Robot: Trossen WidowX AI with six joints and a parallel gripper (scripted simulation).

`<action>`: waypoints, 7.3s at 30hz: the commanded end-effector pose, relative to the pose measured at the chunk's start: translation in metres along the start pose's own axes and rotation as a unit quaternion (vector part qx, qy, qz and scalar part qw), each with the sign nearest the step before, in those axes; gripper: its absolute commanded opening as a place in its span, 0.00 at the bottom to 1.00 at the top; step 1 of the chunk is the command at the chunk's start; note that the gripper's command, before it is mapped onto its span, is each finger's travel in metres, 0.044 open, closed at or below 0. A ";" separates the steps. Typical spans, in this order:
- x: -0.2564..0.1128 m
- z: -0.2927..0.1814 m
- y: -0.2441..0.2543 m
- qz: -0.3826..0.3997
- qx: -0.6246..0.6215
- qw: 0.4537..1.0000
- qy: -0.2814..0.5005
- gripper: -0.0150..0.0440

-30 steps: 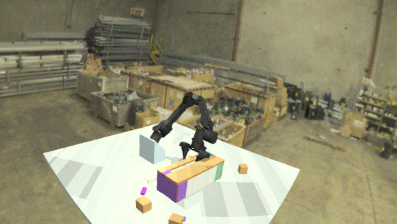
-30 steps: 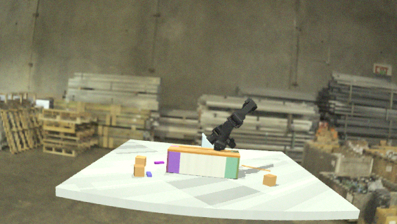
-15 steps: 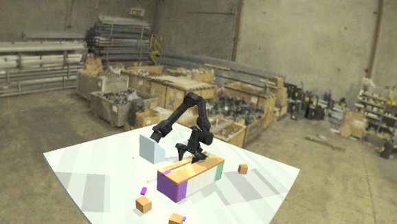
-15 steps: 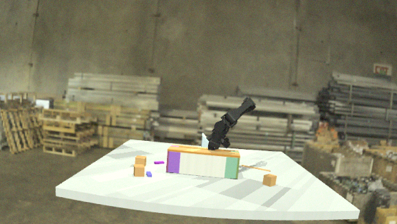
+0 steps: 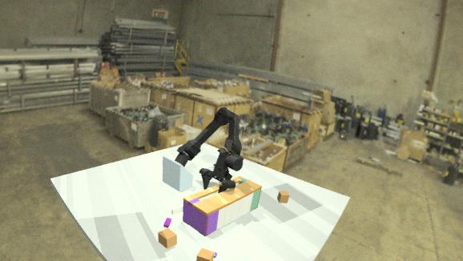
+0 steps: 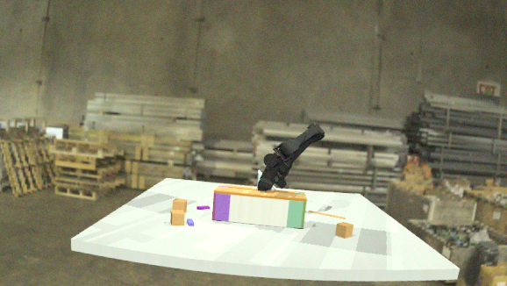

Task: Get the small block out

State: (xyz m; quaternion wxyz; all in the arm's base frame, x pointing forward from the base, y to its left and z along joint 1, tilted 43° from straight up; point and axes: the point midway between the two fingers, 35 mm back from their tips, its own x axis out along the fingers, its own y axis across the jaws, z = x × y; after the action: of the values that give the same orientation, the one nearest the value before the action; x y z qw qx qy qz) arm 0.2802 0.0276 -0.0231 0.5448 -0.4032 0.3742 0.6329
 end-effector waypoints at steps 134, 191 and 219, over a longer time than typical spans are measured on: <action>-0.020 -0.178 0.045 0.239 0.754 -0.609 -0.061 0.74; 0.093 -0.143 0.046 0.256 0.659 -0.707 -0.031 0.74; 0.126 -0.129 0.048 0.258 0.659 -0.706 -0.030 0.56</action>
State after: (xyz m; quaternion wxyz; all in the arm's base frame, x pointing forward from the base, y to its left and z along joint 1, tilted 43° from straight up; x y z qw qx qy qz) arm 0.2363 -0.0486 -0.1876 0.2683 -0.7590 -0.2402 0.5424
